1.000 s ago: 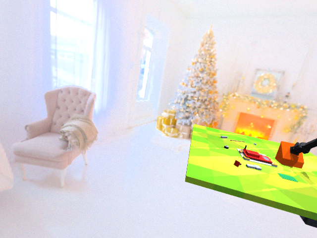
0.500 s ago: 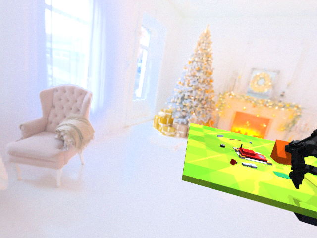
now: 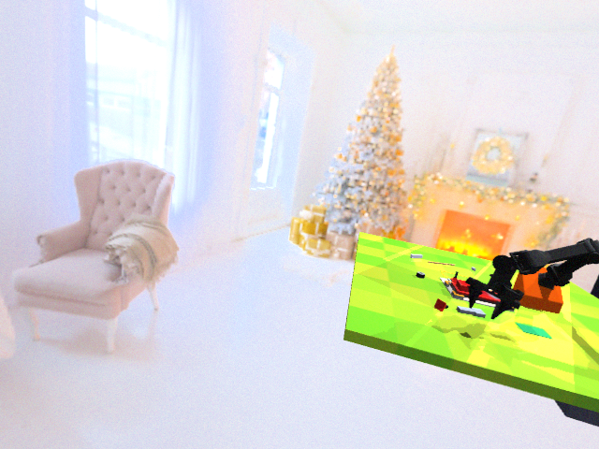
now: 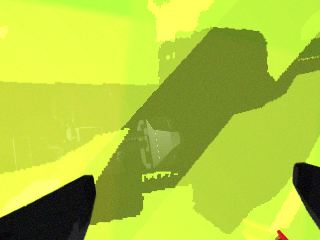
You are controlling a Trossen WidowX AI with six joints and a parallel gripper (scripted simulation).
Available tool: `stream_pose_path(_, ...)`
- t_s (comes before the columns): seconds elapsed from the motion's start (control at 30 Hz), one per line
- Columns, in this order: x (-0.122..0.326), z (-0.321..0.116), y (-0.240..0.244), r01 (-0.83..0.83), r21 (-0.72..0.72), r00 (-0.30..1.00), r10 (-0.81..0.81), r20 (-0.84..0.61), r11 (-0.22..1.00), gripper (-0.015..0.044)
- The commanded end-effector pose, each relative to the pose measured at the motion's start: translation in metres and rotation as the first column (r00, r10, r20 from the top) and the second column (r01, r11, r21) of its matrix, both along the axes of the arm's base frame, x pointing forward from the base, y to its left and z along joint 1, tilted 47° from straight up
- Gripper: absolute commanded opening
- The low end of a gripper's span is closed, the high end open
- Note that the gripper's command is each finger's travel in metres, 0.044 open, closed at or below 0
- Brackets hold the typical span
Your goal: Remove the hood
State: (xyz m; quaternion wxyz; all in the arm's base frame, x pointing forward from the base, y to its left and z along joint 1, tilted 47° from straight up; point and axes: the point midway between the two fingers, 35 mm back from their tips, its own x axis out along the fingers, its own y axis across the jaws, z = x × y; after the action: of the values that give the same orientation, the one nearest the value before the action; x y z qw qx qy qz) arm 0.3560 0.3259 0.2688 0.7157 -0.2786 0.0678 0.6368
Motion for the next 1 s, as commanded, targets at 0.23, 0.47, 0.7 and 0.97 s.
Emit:
stream_pose_path(0.23, 0.025, -0.106, -0.108, 0.279, -0.220, 0.774, -0.354, -0.525, 0.935, 0.0440)
stream_pose_path(0.47, 0.006, -0.168, -0.198, 0.413, -0.442, 0.218, -0.558, -0.801, 0.796, 0.0440)
stream_pose_path(0.7, -0.024, -0.196, -0.249, 0.413, -0.578, -0.209, -0.545, -0.812, 0.704, 0.0440)
stream_pose_path(0.97, -0.024, -0.196, -0.249, 0.413, -0.578, -0.209, -0.545, -0.812, 0.704, 0.0440)
